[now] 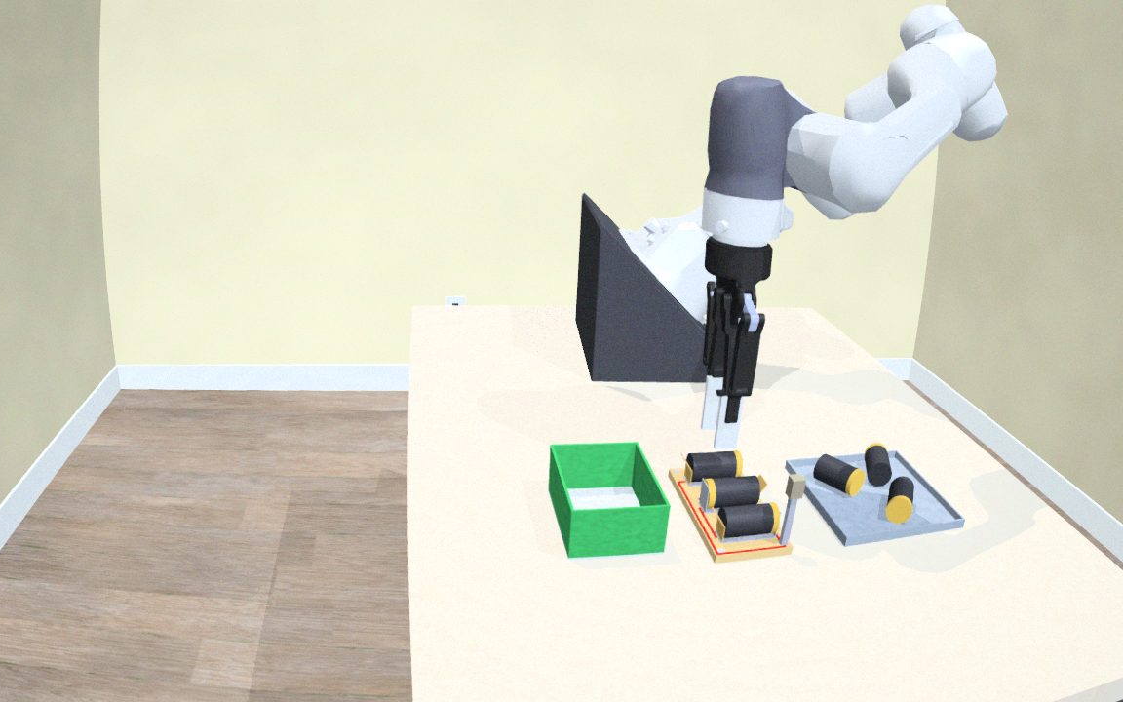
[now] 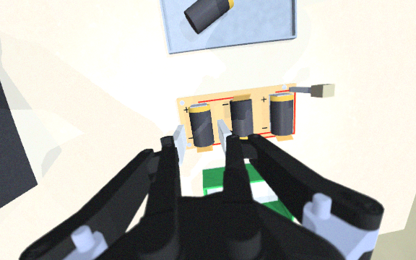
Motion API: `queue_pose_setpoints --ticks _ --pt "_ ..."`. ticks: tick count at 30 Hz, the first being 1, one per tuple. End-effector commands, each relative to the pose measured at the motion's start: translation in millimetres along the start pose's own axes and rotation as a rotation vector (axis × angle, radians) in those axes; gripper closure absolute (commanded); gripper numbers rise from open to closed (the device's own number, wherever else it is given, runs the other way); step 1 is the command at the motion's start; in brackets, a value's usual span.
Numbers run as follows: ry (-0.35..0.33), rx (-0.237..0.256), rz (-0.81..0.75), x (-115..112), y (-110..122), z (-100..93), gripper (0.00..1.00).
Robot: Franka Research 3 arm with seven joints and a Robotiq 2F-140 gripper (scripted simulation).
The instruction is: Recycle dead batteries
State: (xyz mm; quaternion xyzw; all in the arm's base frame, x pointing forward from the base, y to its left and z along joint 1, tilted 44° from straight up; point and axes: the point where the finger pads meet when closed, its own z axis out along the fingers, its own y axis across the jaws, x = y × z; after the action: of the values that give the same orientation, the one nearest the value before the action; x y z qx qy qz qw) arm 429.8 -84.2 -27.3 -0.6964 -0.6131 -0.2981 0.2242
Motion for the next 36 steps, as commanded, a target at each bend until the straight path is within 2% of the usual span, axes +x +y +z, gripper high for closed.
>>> queue_pose_setpoints --ticks 1,19,24,30,36 --pt "0.000 -0.003 -0.002 -1 1 0.3 0.71" --pt "0.000 -0.003 -0.002 -1 1 1.1 0.71" --pt "0.000 -0.003 -0.002 -1 1 9.2 0.71" --pt "0.000 -0.003 -0.002 -1 1 32.9 0.71" --pt "0.000 -0.003 -0.002 -1 1 35.3 0.71"
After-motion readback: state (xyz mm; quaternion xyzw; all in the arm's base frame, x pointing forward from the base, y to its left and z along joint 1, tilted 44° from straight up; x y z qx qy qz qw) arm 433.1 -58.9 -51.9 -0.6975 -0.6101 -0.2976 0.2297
